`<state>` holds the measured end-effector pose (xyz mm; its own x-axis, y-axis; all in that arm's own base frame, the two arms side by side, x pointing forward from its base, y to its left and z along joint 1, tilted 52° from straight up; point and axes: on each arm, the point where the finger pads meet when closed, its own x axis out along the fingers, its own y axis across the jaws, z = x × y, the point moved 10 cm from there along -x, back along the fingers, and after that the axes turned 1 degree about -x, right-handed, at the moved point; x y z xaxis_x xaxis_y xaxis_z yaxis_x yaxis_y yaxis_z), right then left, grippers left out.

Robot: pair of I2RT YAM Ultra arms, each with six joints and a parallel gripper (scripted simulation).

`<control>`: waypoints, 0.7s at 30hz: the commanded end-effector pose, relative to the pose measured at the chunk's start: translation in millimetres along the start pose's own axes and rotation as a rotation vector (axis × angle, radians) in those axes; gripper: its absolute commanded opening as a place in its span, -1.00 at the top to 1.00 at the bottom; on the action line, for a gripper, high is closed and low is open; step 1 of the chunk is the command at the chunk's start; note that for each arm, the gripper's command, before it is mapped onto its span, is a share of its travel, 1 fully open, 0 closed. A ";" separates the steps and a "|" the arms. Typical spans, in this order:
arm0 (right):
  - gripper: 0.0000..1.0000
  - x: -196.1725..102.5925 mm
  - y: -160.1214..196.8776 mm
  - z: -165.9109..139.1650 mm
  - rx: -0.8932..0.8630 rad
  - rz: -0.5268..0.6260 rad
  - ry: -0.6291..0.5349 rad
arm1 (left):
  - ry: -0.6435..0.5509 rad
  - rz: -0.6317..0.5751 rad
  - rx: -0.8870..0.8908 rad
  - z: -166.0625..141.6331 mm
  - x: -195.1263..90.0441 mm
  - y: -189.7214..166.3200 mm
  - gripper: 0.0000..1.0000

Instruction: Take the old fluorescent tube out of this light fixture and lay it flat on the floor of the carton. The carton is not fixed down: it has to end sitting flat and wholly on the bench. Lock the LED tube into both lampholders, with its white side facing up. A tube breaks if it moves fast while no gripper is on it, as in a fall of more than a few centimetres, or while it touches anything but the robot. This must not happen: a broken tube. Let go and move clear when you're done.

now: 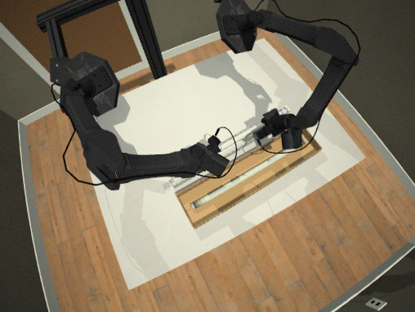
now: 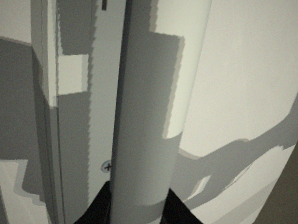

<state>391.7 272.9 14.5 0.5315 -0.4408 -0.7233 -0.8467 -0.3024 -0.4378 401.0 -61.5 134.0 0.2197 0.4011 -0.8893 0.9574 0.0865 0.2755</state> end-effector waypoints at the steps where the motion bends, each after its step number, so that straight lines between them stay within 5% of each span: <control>1: 0.78 -4.3 -4.4 16.9 0.020 -0.040 -0.023 | -0.030 0.058 -0.013 11.3 -8.6 11.6 0.78; 11: 0.78 -1.1 -5.1 5.9 0.010 0.034 -0.016 | -0.030 0.008 -0.003 10.5 -9.0 9.8 0.78; 16: 0.78 -12.1 -14.5 10.8 0.039 -0.024 -0.041 | -0.048 0.065 -0.019 5.6 -23.1 17.3 0.78; 21: 0.78 -3.0 -6.6 8.8 0.010 0.034 -0.022 | -0.036 0.007 -0.009 9.6 -7.9 13.1 0.78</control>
<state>395.0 273.8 16.2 0.4992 -0.4537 -0.7382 -0.8661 -0.2869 -0.4093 404.4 -62.3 134.2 0.1862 0.4055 -0.8949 0.9645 0.0980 0.2451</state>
